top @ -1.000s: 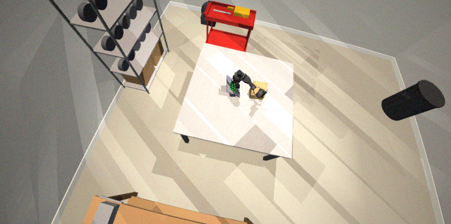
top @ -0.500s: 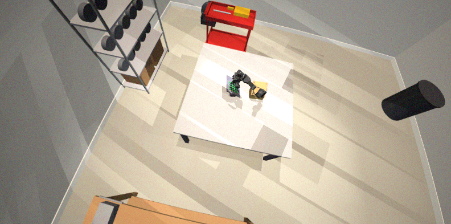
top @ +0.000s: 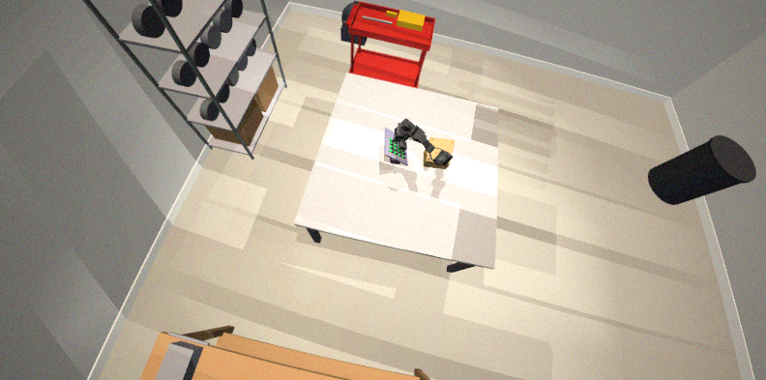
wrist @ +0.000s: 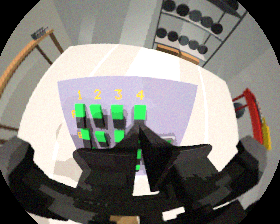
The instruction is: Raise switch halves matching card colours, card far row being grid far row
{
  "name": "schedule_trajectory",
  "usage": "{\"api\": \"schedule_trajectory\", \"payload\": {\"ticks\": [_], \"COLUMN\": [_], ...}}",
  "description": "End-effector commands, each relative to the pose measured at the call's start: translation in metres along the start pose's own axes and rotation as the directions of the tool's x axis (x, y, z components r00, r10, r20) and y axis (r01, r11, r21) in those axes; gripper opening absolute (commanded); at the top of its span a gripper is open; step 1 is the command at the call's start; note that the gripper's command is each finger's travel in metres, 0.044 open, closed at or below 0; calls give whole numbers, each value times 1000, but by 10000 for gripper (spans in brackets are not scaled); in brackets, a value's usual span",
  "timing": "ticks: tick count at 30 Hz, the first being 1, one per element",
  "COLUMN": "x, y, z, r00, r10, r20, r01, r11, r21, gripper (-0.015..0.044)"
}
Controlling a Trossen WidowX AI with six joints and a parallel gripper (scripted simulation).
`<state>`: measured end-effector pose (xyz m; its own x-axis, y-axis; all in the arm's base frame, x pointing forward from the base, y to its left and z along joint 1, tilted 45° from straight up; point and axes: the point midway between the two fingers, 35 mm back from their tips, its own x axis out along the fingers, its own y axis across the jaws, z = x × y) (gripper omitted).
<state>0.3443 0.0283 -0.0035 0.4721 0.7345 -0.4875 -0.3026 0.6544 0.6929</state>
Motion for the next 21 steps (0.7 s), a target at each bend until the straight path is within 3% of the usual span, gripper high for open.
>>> {"api": "schedule_trajectory", "payload": {"ticks": [1,9,15,21], "x": [1,-63,-65,-66], "y": [-1,-1,5,55], "z": [0,2,-1,-40], "r00": [1000,1000,1000,999], "r10": [-4,-8,-7,-7], "r20": [0,-28,-29,-31], "r01": [4,8,7,7], "r11": [1000,1000,1000,1000], "r21": [3,2,3,6], "gripper": [0,0,0,0]}}
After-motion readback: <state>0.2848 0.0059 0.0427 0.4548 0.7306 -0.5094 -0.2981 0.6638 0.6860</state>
